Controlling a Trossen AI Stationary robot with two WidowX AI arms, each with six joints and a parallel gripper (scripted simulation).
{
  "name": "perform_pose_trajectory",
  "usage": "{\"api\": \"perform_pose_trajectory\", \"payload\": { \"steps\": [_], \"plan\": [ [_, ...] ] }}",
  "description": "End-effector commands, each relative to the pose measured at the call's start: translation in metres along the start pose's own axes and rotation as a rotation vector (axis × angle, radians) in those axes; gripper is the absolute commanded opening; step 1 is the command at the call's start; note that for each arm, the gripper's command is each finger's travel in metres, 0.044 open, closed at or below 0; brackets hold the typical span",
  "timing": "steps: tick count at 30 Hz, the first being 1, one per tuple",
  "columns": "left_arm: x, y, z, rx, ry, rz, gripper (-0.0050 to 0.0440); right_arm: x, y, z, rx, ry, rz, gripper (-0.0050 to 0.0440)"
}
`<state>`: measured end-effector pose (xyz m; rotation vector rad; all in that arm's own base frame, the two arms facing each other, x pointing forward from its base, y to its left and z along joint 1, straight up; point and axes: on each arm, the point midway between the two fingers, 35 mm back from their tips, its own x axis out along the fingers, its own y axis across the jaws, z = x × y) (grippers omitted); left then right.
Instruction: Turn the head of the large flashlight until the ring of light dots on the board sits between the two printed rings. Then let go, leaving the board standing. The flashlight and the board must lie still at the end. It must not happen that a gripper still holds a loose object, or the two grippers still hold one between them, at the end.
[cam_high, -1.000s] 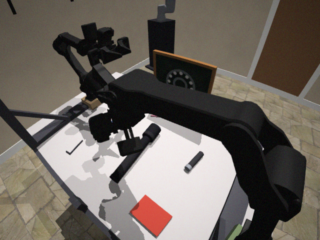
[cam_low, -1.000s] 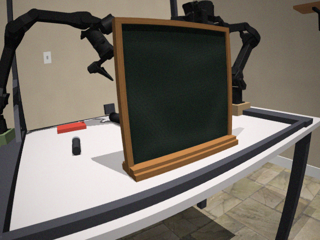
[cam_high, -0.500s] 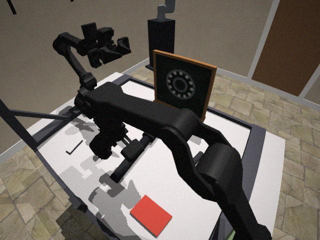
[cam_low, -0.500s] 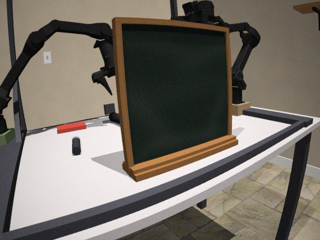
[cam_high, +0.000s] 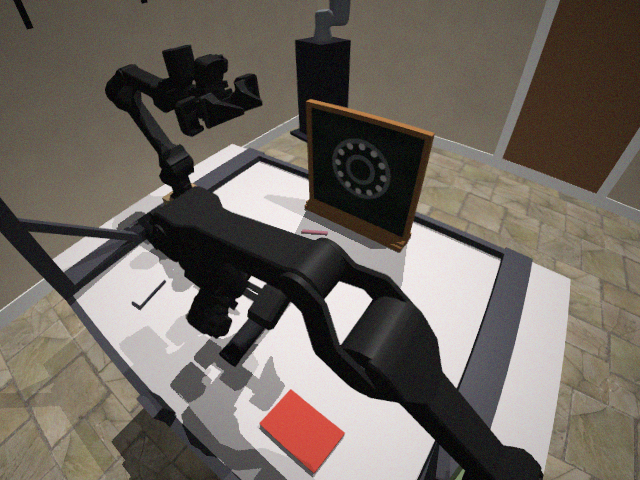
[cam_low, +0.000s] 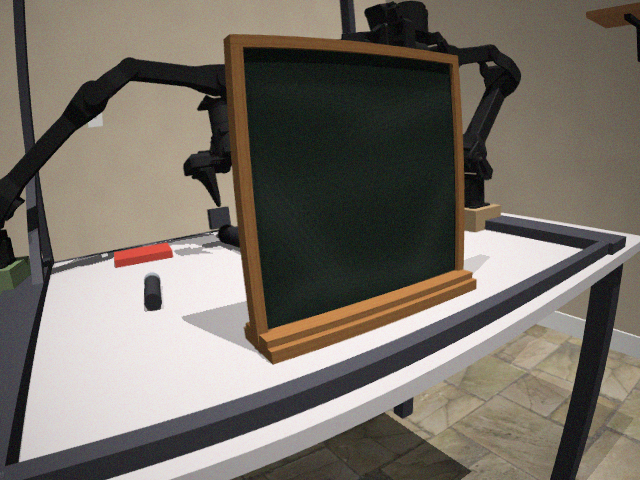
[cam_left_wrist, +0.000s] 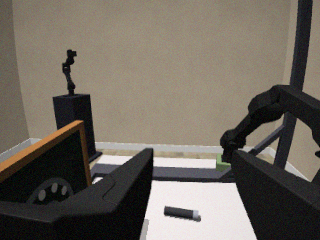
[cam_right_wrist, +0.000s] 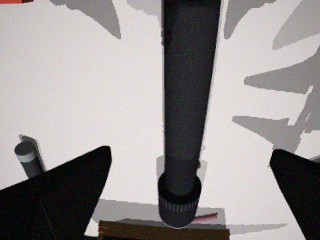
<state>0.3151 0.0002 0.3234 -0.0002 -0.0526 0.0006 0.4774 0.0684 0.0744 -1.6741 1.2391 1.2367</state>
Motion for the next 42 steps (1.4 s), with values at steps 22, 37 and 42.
{"api": "perform_pose_trajectory", "payload": {
  "steps": [22, 37, 42],
  "plan": [
    [-0.001, 0.001, 0.007, 0.003, -0.016, 0.004, 0.0210, 0.018, -0.004, 0.005, 0.004, 0.004, -0.025, 0.0440],
    [-0.001, 0.001, 0.007, 0.003, -0.016, 0.004, 0.0210, 0.037, -0.004, 0.010, 0.004, 0.004, -0.027, 0.0440],
    [-0.001, 0.001, 0.007, 0.003, -0.016, 0.004, 0.0210, 0.042, -0.004, 0.012, 0.004, 0.004, -0.027, 0.0440]
  ]
}}
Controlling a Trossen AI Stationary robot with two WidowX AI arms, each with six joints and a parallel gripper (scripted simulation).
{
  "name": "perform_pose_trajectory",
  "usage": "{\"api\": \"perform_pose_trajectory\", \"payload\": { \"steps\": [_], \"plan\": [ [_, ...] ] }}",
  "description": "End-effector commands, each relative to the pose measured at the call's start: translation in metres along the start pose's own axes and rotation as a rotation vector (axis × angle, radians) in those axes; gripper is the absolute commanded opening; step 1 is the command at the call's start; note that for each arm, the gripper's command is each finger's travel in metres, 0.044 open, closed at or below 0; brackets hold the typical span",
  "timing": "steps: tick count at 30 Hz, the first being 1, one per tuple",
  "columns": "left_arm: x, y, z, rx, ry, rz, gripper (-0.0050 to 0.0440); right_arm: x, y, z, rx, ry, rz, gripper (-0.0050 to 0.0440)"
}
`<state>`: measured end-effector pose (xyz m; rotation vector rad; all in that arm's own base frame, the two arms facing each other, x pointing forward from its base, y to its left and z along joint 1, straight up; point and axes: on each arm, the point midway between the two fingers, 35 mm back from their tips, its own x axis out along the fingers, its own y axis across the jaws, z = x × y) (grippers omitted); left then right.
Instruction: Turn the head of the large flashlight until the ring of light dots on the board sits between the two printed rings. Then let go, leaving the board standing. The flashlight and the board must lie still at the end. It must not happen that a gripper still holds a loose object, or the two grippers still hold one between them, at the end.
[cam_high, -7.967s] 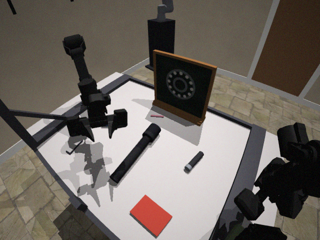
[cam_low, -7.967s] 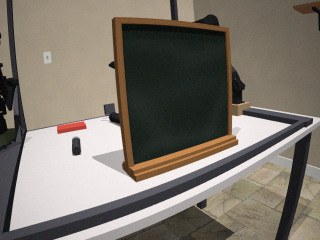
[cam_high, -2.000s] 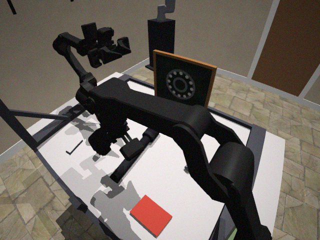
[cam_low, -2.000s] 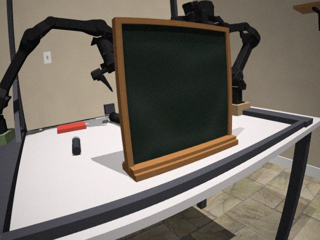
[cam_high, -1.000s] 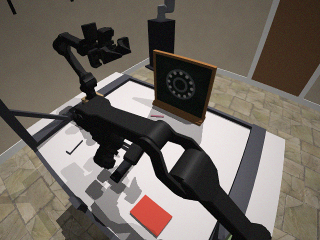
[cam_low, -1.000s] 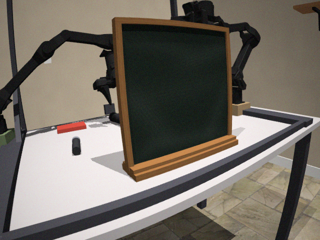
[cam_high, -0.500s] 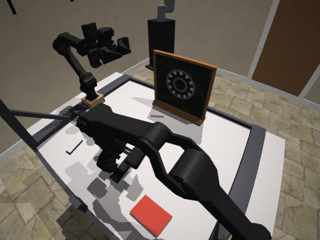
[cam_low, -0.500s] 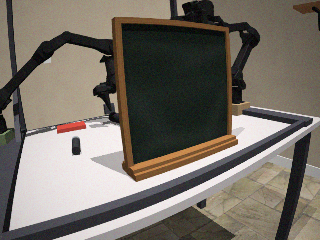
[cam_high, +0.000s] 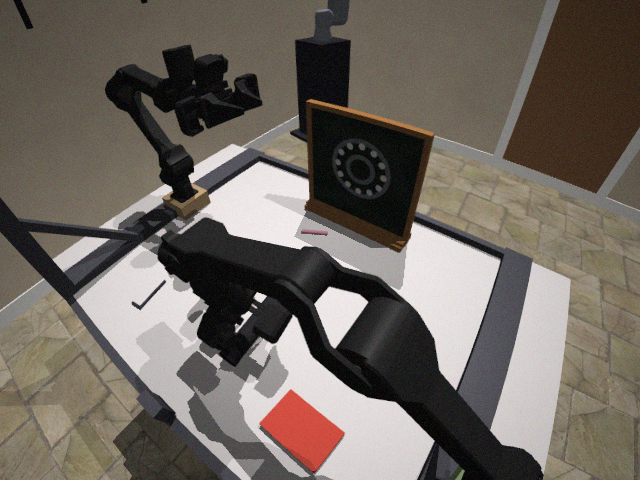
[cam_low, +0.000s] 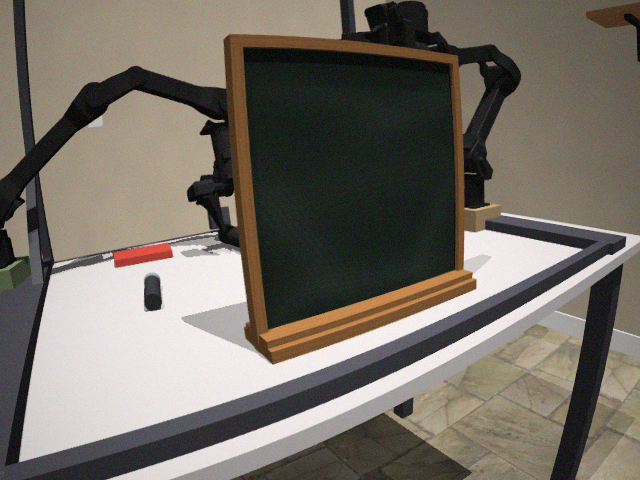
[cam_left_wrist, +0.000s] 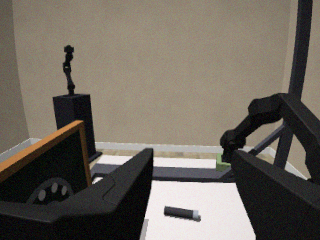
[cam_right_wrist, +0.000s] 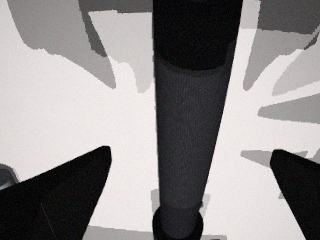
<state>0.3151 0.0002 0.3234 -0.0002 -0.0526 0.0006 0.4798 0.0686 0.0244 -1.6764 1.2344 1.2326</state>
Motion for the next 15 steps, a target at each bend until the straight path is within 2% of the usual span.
{"api": "perform_pose_trajectory", "payload": {
  "steps": [1, 15],
  "plan": [
    [-0.001, 0.001, 0.007, 0.003, -0.016, 0.004, 0.0210, -0.005, -0.002, -0.002, 0.004, 0.003, -0.021, 0.0440],
    [-0.001, 0.001, 0.007, 0.003, -0.016, 0.004, 0.0210, 0.018, -0.002, 0.005, 0.003, 0.003, -0.019, 0.0440]
  ]
}}
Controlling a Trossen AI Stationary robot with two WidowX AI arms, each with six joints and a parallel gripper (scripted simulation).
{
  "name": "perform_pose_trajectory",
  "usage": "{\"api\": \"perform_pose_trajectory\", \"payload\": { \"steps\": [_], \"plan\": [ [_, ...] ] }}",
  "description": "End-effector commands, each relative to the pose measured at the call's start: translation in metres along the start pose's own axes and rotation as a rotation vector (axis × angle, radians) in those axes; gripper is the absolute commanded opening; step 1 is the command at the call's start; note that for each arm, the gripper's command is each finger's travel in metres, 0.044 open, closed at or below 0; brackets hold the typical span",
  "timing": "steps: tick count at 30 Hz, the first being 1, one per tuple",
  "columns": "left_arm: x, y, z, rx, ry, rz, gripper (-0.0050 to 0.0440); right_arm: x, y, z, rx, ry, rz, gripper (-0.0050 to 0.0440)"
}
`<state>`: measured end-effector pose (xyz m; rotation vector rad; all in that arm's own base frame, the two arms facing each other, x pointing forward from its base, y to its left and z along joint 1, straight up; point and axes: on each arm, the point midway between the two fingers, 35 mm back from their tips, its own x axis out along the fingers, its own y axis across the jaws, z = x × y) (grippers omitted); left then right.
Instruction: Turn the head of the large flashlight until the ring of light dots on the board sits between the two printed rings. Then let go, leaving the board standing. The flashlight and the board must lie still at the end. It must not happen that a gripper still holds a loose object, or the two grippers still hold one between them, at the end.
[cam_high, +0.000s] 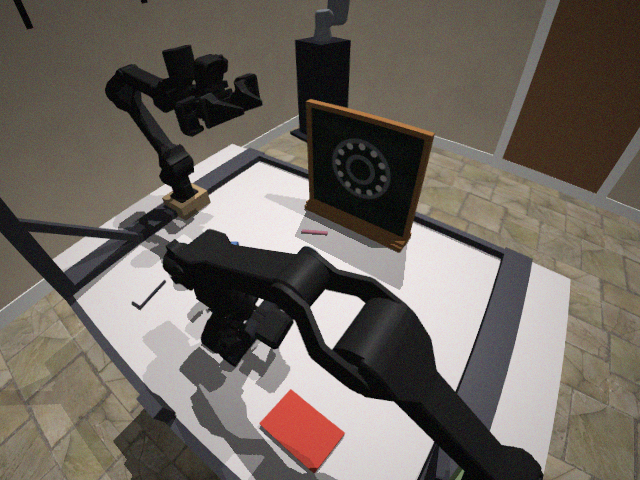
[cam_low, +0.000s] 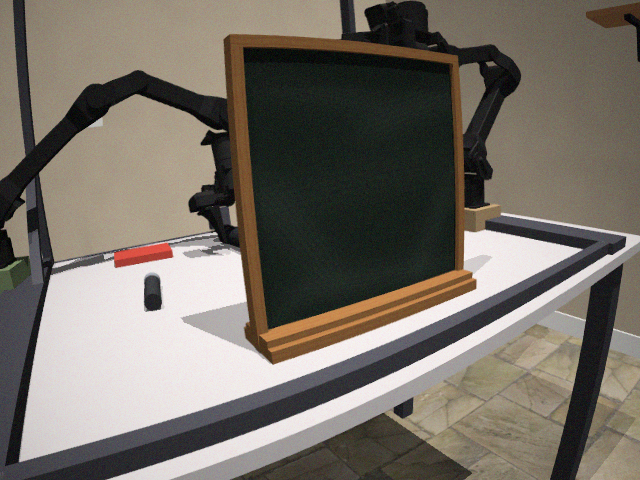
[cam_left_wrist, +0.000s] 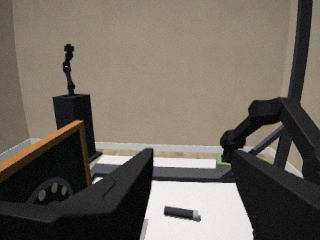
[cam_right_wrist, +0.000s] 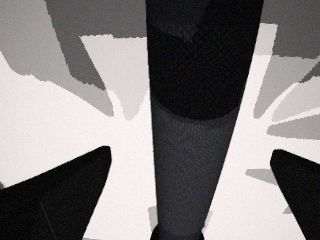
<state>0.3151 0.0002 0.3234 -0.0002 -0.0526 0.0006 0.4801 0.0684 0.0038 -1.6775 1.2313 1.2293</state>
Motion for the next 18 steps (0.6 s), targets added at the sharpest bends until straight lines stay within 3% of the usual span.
{"api": "perform_pose_trajectory", "payload": {
  "steps": [1, 8, 9, 18],
  "plan": [
    [-0.0008, 0.0006, 0.0071, 0.003, -0.016, 0.004, 0.0210, -0.0015, -0.0014, -0.0011, 0.002, 0.003, -0.015, 0.0440],
    [-0.0008, 0.0006, 0.0071, 0.003, -0.016, 0.004, 0.0210, -0.0015, -0.0013, -0.0011, 0.001, 0.002, -0.015, 0.0440],
    [-0.0008, 0.0006, 0.0071, 0.003, -0.016, 0.004, 0.0210, -0.0013, -0.0013, -0.0010, 0.001, 0.002, -0.015, 0.0130],
    [-0.0008, 0.0006, 0.0071, 0.003, -0.016, 0.004, 0.0210, -0.0014, -0.0018, -0.0010, 0.002, 0.002, -0.017, 0.0130]
  ]
}}
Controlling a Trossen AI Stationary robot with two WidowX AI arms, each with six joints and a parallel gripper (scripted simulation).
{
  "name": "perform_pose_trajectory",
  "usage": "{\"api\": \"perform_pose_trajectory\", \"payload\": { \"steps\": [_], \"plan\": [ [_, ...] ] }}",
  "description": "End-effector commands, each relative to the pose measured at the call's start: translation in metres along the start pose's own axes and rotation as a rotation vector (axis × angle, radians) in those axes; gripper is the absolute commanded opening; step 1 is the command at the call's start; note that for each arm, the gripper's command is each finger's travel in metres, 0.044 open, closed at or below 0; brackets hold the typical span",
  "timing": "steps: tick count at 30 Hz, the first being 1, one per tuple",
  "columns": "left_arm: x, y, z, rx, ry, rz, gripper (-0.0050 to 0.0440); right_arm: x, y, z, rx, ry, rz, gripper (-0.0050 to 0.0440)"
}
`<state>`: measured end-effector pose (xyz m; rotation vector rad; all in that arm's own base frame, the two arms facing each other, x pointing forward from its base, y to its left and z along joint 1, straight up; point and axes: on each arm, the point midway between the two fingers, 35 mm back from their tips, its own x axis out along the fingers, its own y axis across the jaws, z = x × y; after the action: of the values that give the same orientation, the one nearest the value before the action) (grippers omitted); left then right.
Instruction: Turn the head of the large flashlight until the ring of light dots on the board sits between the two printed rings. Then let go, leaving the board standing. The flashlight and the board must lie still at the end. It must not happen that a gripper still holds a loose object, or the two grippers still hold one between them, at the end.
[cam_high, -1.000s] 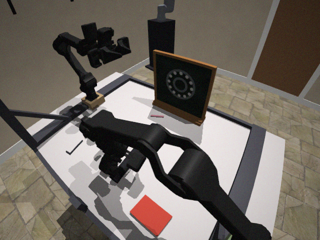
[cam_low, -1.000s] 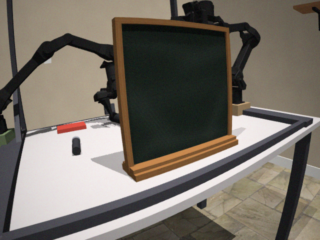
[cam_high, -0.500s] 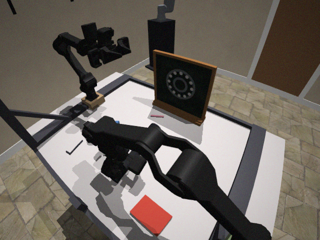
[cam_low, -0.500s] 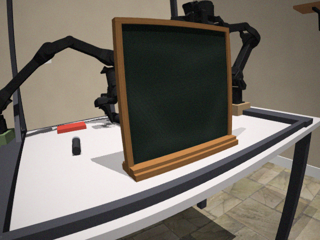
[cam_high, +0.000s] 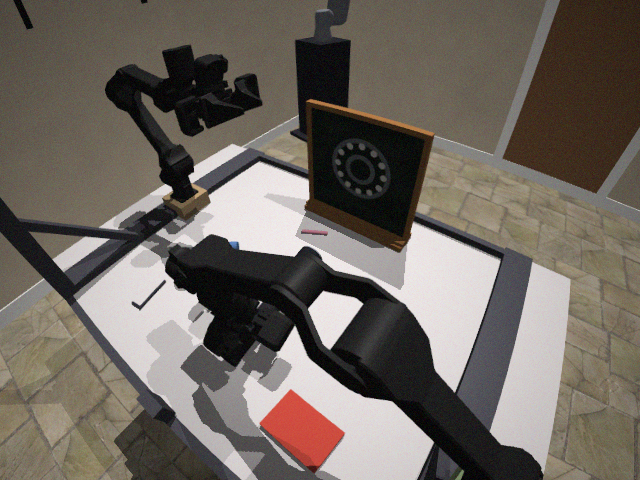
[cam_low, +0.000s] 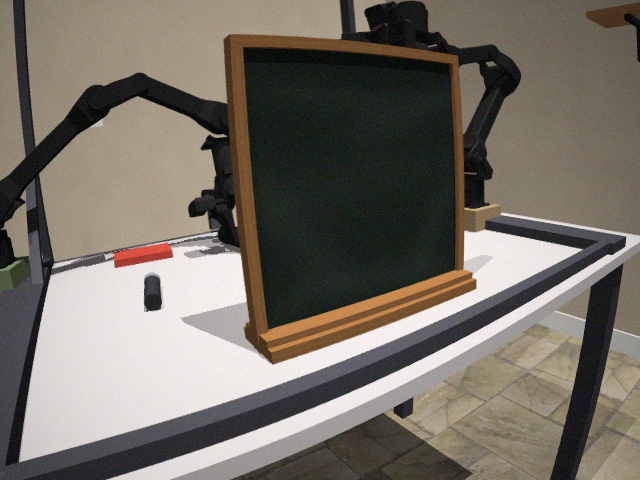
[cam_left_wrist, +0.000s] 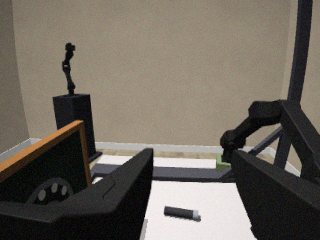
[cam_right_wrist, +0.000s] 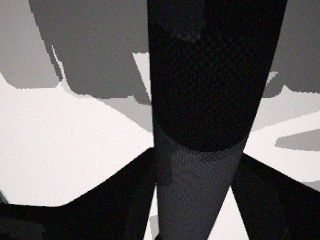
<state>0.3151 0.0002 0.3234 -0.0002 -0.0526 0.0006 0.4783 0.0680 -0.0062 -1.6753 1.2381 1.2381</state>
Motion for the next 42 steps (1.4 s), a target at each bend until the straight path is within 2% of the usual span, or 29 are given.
{"api": "perform_pose_trajectory", "payload": {
  "steps": [1, 18, 19, 38, 42],
  "plan": [
    [-0.001, 0.001, 0.007, 0.003, -0.016, 0.004, 0.0210, -0.011, -0.004, -0.004, 0.006, 0.003, -0.026, 0.0130],
    [-0.001, 0.001, 0.007, 0.003, -0.016, 0.004, 0.0210, -0.012, -0.004, -0.005, 0.007, 0.003, -0.029, 0.0130],
    [-0.001, 0.001, 0.007, 0.003, -0.016, 0.004, 0.0440, -0.013, -0.004, -0.005, 0.008, 0.003, -0.030, 0.0130],
    [-0.001, 0.001, 0.007, 0.003, -0.016, 0.004, 0.0440, -0.014, -0.005, -0.005, 0.010, 0.003, -0.033, 0.0130],
    [0.018, 0.000, 0.006, 0.080, 0.062, -0.001, 0.0440, -0.014, -0.005, -0.005, 0.010, 0.003, -0.033, 0.0130]
  ]
}}
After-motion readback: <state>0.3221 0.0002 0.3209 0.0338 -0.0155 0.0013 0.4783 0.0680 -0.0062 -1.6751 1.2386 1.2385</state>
